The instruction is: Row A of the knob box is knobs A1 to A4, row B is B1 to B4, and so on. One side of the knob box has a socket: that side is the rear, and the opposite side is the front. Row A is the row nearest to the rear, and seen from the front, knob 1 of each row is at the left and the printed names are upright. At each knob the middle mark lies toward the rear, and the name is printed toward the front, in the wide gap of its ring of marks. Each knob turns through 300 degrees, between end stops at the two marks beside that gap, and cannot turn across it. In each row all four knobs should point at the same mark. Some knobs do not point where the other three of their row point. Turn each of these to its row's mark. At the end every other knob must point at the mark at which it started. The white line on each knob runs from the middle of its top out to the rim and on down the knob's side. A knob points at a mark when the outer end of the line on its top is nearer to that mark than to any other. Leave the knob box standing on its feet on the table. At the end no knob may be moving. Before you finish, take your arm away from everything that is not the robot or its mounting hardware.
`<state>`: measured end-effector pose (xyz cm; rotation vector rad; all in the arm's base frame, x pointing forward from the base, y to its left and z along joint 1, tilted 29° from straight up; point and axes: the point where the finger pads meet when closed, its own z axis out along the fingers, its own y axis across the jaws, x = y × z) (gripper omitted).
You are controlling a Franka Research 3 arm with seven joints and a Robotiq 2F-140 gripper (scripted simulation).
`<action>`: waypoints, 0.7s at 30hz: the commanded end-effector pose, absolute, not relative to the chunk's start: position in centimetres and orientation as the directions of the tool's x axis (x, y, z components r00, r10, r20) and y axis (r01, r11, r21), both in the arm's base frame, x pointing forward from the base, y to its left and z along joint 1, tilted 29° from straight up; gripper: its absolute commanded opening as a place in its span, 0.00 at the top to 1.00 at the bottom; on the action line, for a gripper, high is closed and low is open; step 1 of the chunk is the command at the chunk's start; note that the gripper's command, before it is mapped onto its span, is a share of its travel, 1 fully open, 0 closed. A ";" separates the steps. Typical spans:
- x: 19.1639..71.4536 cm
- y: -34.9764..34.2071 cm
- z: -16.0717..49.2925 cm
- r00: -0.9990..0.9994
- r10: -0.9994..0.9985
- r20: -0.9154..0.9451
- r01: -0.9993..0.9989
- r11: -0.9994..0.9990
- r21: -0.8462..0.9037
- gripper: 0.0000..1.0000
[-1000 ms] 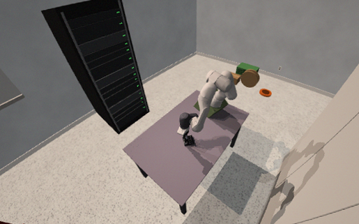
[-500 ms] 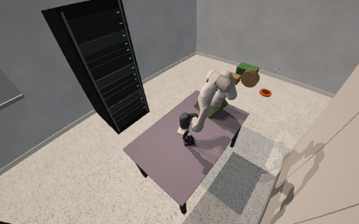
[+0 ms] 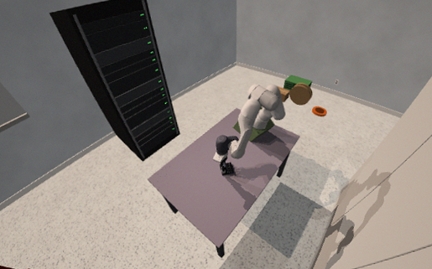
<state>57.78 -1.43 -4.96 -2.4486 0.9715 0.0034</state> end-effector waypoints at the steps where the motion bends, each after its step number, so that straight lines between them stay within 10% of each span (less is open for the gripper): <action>1: 57.8 -1.5 -5.0 0.745 -0.642 -0.179 -0.643 -0.620 -0.450 0.95; 21: 57.8 -1.5 -5.0 0.673 -0.705 -0.226 -0.718 -0.548 -0.428 0.95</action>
